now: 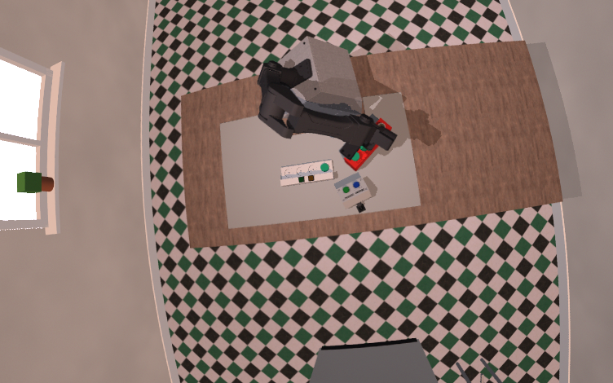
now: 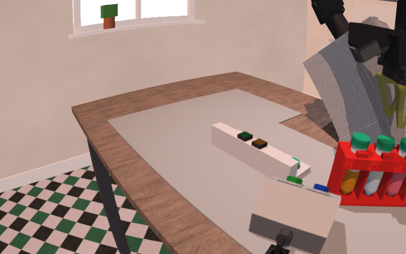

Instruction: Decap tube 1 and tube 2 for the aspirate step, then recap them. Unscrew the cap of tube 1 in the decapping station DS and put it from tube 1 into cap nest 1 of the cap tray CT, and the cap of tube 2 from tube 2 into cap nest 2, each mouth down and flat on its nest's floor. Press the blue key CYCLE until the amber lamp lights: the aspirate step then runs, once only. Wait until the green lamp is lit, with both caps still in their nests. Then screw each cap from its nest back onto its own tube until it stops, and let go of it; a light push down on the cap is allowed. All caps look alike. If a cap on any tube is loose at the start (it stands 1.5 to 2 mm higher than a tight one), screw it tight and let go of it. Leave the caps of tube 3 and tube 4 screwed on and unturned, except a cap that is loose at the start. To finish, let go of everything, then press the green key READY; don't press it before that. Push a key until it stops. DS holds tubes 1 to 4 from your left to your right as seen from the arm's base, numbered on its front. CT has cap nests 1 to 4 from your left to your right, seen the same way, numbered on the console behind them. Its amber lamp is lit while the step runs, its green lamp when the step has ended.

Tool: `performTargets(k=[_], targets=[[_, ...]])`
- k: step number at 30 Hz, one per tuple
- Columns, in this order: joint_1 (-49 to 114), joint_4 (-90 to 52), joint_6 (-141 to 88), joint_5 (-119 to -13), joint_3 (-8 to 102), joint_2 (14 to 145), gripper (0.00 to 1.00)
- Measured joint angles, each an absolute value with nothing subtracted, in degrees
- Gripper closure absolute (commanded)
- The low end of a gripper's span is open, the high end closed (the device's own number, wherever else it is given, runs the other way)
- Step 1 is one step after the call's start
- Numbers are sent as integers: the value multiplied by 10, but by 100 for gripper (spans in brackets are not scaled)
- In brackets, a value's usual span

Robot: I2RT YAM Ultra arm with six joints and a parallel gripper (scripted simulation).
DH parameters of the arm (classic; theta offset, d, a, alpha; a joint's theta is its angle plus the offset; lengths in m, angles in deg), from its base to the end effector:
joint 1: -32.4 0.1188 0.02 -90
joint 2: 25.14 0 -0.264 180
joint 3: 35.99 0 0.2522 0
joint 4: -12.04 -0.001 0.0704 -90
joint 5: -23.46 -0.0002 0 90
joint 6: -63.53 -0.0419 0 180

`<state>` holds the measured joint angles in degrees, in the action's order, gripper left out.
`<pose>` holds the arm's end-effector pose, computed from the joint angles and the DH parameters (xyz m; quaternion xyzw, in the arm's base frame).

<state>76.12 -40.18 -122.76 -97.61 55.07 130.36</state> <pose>0.2464 0.2071 -0.0941 0.3598 0.8679 -0.2979 0.1689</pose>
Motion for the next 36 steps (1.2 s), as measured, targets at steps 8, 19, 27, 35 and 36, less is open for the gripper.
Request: performTargets(k=[8,19,27,35,36], targets=[[822,-428,-1290,-945,615,1365,51],[812,-428,-1299,-946,615,1370,51],[793,-395,-1285,-952,604,1398,51],[789,-374,-1276,-956,602,1402,51],[789,-373,-1276,-957,602,1402,51]])
